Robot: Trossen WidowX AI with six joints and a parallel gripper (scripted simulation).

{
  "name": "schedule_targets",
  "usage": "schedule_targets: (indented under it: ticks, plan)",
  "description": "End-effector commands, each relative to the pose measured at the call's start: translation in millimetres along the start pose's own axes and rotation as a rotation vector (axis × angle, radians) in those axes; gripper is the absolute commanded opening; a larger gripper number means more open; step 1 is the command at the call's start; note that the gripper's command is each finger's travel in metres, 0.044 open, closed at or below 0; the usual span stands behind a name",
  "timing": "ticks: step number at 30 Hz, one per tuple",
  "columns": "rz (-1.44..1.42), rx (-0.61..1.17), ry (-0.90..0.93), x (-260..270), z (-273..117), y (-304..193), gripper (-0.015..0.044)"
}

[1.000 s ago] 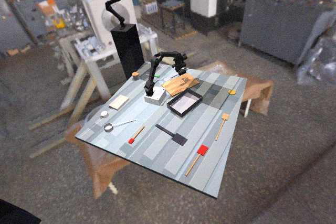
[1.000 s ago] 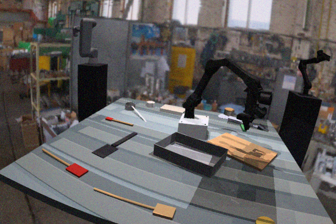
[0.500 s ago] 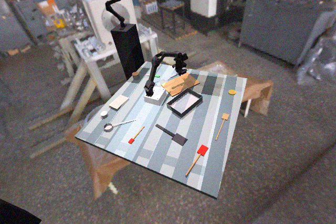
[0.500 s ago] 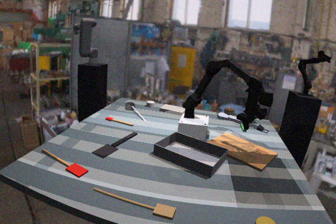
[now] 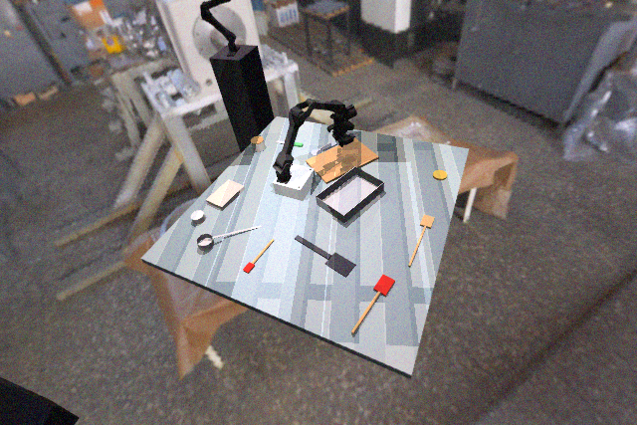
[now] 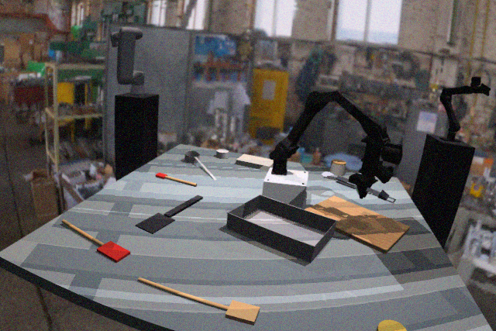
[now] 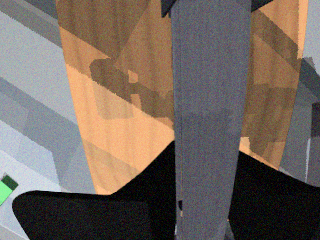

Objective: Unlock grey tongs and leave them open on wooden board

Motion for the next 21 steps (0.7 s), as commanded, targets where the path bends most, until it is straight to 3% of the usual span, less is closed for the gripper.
schedule_targets:
  ticks: [1,21]
  plan:
    - [0.002,-0.005,0.005,0.2,5.9,0.6,-0.015]
    - [0.002,-0.005,0.004,0.3,38.3,0.3,-0.015]
Point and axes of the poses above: the point midway between the two fingers, 35 mm back from their tips, its own z axis out along the fingers, its own x axis across the jaws, y = z × x, the point moved 10 cm from there along -z, back along the fingers, and after that the axes turned 5 degrees about -z, right-handed, at the moved point
